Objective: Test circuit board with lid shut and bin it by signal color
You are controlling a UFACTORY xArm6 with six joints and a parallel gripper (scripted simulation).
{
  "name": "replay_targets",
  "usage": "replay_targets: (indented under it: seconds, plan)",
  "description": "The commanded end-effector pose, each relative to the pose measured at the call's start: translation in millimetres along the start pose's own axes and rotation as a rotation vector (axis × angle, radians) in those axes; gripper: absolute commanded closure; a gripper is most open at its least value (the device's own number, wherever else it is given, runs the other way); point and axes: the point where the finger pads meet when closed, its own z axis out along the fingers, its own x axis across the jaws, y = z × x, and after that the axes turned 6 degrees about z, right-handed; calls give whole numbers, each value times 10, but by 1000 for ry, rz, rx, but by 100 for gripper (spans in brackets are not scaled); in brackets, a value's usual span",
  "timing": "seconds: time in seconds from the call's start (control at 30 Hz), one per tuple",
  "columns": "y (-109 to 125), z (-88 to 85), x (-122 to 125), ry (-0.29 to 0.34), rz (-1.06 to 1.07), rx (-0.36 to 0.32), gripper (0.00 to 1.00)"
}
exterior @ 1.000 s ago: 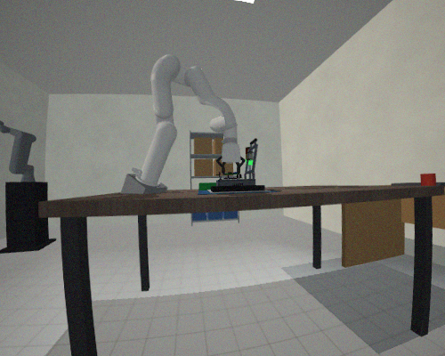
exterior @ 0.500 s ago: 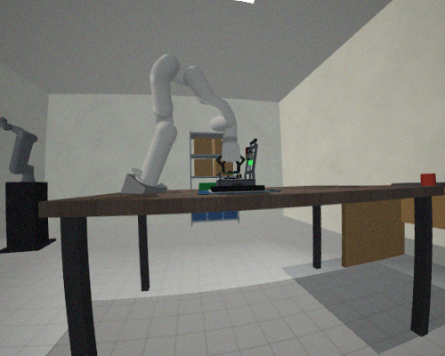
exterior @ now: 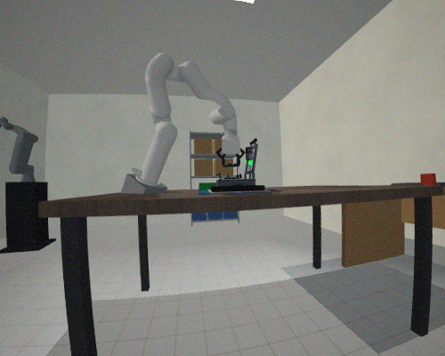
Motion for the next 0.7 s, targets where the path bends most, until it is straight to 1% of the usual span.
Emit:
replay_targets:
  seconds: [0.0, 0.1, 0.17, 0.3, 0.67]
  plan:
    - [0, -206, 6, 2, 1, 0, 21]
    - [0, -292, 5, 2, 1, 0, 21]
    - [0, -292, 5, 2, 1, 0, 21]
    - [0, -358, 5, 2, 1, 0, 21]
    - [0, -376, 5, 2, 1, 0, 21]
